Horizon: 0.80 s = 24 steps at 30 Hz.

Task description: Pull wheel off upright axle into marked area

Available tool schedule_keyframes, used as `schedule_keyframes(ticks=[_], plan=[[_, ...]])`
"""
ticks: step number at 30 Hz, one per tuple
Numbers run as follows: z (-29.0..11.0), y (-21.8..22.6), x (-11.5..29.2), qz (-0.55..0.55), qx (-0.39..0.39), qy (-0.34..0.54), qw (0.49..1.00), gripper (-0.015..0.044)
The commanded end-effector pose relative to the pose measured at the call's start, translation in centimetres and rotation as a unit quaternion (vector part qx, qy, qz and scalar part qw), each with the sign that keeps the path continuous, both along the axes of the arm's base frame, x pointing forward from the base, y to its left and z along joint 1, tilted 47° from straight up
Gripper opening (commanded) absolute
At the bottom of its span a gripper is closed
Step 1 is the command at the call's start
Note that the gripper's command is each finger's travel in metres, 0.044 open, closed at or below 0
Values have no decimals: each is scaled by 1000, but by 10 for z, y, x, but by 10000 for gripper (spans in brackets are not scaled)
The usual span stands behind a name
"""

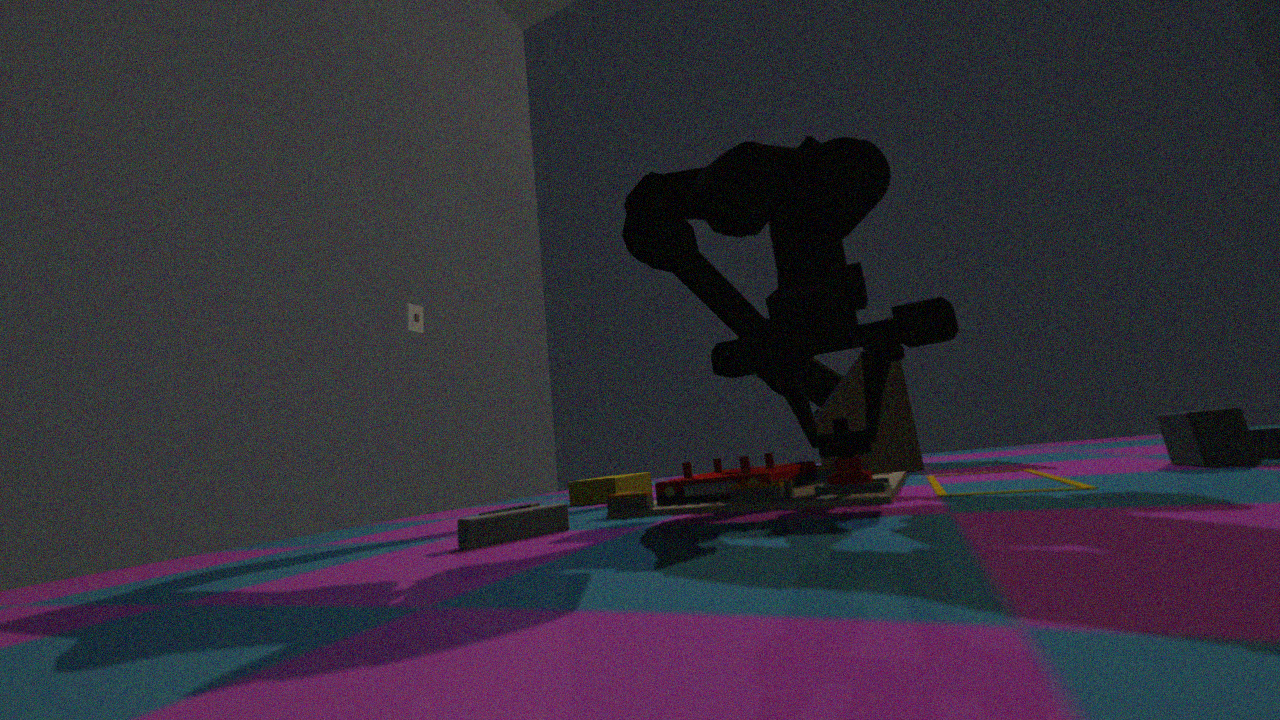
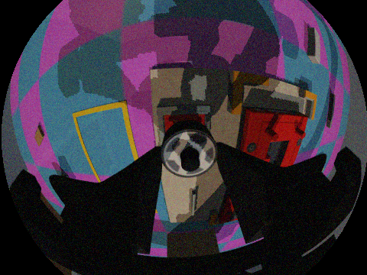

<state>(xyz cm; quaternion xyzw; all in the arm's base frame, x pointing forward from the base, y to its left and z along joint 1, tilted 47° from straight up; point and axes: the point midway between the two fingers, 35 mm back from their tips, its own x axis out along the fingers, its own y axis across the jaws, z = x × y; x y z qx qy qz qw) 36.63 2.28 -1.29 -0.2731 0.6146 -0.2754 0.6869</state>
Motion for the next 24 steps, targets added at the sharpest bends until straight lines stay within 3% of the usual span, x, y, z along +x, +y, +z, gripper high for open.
schedule_keyframes(ticks=[1,24], plan=[[8,11,-2,13,0,1,1000,0],[13,17,-3,14,-1,0,1000,0]])
